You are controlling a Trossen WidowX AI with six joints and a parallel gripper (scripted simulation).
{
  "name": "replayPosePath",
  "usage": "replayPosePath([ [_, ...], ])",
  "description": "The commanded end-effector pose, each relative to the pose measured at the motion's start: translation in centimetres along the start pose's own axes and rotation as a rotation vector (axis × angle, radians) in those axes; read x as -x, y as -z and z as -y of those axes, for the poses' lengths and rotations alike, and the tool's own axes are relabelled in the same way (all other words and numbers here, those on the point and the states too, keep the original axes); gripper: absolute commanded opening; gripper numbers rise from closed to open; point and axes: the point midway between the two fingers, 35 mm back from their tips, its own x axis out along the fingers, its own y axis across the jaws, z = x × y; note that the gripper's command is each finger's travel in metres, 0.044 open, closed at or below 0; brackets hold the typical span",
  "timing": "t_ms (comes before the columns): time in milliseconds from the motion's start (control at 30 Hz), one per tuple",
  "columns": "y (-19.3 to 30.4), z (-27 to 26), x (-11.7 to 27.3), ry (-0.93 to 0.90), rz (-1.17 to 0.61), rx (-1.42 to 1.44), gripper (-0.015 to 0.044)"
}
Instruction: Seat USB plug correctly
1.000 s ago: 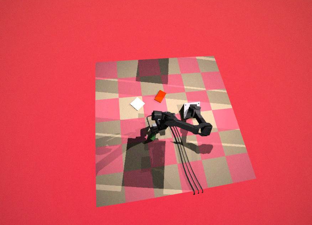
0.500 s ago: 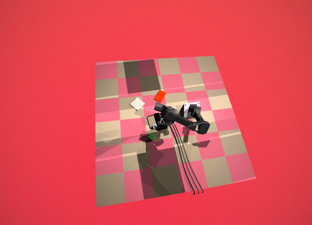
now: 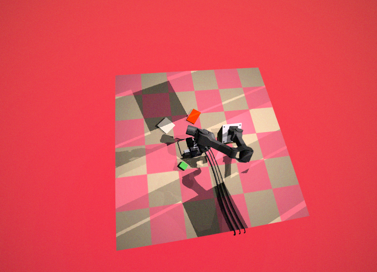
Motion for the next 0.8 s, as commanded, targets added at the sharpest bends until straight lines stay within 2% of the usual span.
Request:
replayPosePath([
  [0,-0.1,0.0,-0.4,0.002,0.004,-0.003,0.0440],
  [500,-0.1,0.0,-1.7,0.002,0.004,-0.003,0.0440],
  [767,0.0,0.0,-1.5,-0.001,0.001,0.000,0.0230],
])
